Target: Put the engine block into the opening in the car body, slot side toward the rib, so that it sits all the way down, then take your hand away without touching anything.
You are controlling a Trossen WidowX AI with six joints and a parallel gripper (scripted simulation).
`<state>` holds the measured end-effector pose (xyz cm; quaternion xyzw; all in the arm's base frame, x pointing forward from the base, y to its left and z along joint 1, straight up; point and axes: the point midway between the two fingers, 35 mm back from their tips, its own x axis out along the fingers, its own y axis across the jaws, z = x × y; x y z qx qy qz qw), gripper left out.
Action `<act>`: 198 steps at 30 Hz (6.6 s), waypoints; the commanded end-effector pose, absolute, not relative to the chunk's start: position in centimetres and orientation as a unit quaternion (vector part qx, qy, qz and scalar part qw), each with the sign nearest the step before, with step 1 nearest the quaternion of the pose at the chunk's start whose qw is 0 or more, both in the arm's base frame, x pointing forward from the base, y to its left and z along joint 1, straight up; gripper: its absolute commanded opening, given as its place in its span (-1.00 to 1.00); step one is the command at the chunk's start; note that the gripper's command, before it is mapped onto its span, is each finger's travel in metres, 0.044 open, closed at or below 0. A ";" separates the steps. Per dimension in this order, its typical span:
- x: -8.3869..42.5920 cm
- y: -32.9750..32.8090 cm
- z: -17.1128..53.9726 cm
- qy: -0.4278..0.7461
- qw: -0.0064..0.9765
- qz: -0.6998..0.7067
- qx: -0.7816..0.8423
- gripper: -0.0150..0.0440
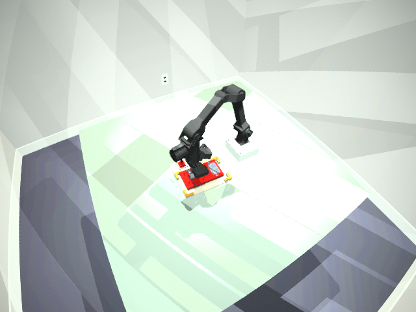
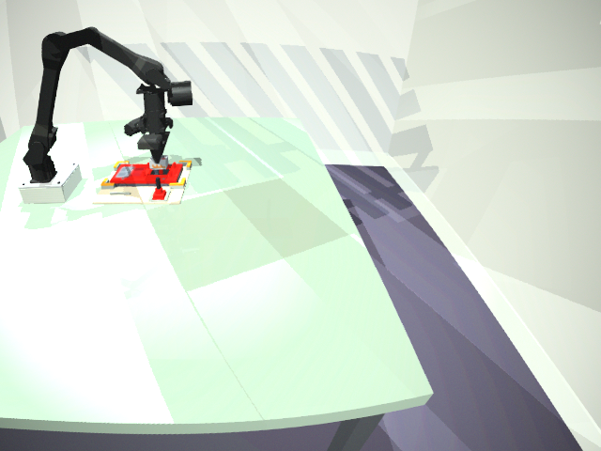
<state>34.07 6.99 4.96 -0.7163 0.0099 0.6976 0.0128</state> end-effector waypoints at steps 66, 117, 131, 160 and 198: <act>34.1 7.0 4.5 0.020 0.023 0.697 -0.716 0.04; 34.1 7.0 4.3 0.019 0.021 0.697 -0.716 0.04; 34.1 7.0 4.2 0.019 0.022 0.697 -0.716 0.04; 34.1 7.0 4.0 0.017 0.019 0.697 -0.717 0.04; 34.1 7.0 3.8 0.016 0.018 0.697 -0.717 0.04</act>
